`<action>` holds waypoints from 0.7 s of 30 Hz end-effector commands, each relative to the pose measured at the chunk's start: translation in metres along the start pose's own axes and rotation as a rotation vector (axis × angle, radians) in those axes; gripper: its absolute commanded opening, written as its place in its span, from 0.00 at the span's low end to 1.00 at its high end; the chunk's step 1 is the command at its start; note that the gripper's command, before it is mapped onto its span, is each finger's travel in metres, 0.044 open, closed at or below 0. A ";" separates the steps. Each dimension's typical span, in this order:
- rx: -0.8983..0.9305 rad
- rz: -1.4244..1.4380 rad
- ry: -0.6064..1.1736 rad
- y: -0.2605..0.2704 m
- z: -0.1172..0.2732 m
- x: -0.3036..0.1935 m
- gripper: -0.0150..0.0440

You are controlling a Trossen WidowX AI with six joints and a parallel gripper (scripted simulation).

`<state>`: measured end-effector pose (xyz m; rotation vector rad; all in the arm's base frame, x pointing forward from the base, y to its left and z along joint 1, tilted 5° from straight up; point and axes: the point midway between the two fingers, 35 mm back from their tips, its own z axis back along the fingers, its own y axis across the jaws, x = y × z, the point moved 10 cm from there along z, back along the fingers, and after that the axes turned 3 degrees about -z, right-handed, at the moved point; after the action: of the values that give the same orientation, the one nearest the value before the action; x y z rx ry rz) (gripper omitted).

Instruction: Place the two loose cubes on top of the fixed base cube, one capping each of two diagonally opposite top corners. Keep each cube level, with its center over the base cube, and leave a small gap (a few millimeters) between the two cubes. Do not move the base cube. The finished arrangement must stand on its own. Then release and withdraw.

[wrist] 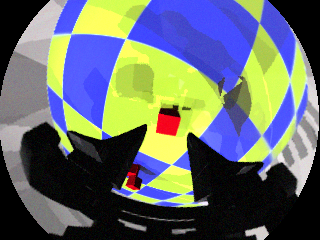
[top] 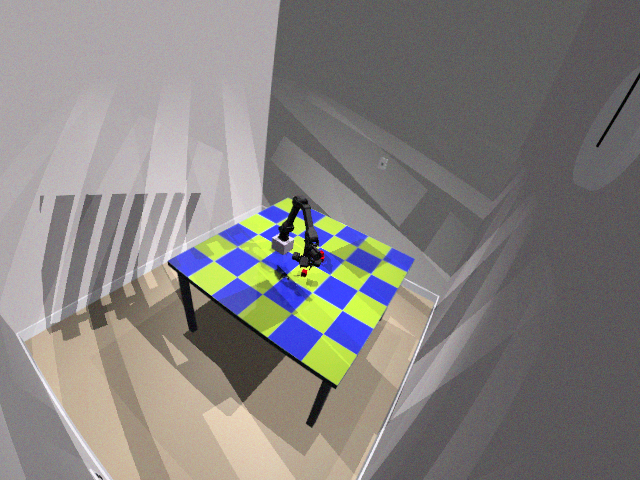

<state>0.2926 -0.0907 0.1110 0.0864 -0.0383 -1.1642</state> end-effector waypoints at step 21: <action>0.000 -0.004 0.006 -0.001 -0.035 -0.001 0.66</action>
<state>0.2953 -0.0892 0.0804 0.0877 -0.0409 -1.1641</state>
